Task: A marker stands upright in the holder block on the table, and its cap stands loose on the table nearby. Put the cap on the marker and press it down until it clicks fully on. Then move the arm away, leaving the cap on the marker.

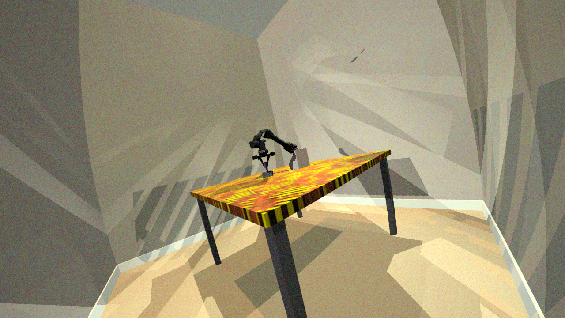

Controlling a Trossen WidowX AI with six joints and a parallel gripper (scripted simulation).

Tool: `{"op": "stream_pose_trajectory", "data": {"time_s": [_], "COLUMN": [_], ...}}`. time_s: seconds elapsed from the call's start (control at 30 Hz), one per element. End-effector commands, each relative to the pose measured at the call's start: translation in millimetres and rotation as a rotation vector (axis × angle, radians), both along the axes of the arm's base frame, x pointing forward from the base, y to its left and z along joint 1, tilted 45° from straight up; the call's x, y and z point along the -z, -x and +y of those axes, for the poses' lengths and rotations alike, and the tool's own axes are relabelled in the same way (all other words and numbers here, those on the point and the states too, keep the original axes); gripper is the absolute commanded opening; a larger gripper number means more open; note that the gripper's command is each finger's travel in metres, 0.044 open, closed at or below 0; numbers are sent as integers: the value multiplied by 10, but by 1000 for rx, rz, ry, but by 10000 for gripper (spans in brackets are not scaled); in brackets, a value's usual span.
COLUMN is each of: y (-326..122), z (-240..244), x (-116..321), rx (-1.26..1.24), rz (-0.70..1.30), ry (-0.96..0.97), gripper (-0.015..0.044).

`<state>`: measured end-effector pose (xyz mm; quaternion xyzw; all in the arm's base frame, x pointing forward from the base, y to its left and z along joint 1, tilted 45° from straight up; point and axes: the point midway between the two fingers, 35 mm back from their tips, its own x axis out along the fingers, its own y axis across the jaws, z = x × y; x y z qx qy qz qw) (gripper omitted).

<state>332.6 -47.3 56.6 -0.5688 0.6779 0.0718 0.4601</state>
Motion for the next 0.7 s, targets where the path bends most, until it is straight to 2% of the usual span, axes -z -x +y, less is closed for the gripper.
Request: {"op": "stream_pose_trajectory", "data": {"time_s": [0.0, 0.37, 0.67], "y": [10, 11, 5], "z": [-74, -76, -70], "x": [67, 47, 44], "rx": [8, 8, 11], "rz": [14, 14, 10], "ry": [5, 5, 2], "gripper": [0, 0, 236]}}
